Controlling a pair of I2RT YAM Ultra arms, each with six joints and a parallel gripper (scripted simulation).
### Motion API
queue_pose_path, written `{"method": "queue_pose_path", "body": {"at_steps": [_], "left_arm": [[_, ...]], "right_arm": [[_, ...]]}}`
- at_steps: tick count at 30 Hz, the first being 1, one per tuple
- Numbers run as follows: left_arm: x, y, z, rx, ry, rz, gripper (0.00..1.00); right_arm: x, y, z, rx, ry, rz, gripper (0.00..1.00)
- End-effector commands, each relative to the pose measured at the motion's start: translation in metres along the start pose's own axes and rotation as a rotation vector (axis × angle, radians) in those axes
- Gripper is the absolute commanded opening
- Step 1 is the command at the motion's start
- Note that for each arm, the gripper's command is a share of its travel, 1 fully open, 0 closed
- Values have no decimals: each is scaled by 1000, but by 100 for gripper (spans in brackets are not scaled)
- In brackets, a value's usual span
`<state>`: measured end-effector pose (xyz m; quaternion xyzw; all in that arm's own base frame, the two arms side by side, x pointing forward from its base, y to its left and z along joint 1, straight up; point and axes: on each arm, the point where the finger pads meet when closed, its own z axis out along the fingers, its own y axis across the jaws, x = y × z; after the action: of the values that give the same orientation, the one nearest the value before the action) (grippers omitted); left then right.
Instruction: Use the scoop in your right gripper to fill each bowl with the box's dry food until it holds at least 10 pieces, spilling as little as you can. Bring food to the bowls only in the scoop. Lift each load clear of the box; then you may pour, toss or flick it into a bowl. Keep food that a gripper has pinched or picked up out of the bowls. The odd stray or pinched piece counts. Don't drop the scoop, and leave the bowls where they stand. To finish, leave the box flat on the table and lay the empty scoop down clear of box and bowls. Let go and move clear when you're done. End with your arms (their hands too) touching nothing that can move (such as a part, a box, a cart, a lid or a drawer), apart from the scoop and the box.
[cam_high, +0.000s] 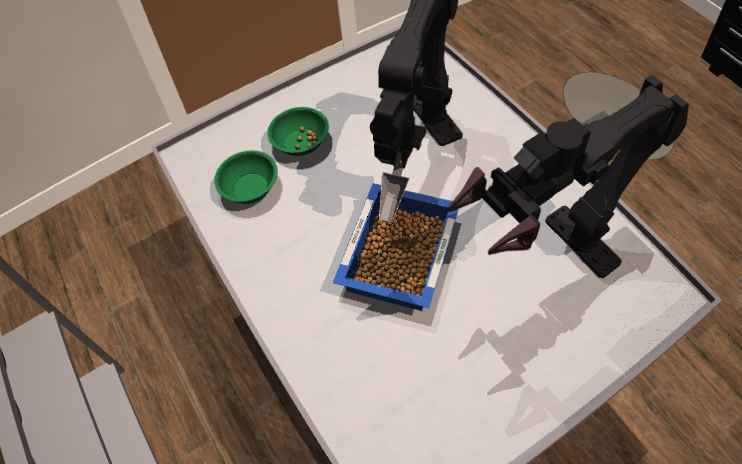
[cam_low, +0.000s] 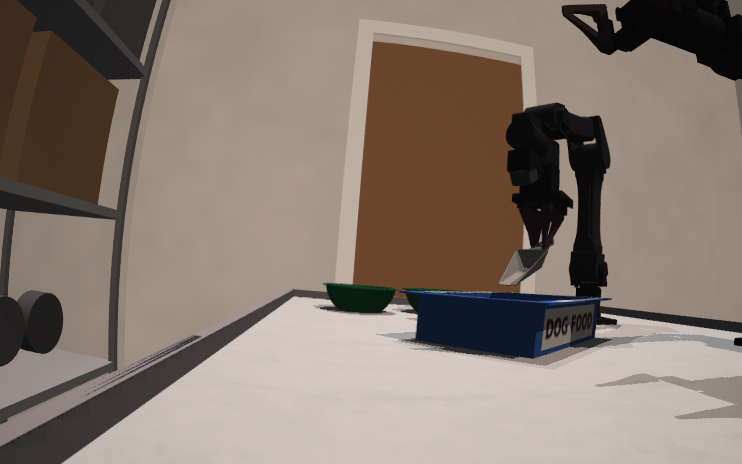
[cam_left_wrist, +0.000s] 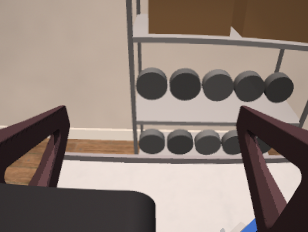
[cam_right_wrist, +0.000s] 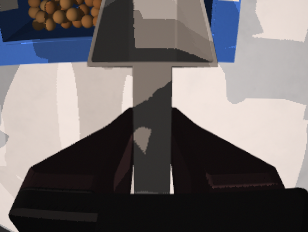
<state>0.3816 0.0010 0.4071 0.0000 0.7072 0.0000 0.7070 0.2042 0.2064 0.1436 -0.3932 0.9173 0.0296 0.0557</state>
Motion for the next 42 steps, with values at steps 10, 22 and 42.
{"method": "queue_pose_path", "body": {"at_steps": [10,22,42], "left_arm": [[-14,0,-4,0,-34,0,100],[-14,0,-4,0,-34,0,100],[-14,0,-4,0,-34,0,100]], "right_arm": [[-17,-7,-1,9,24,2,0],[-28,-10,7,3,54,7,0],[-39,-12,5,6,36,8,0]]}}
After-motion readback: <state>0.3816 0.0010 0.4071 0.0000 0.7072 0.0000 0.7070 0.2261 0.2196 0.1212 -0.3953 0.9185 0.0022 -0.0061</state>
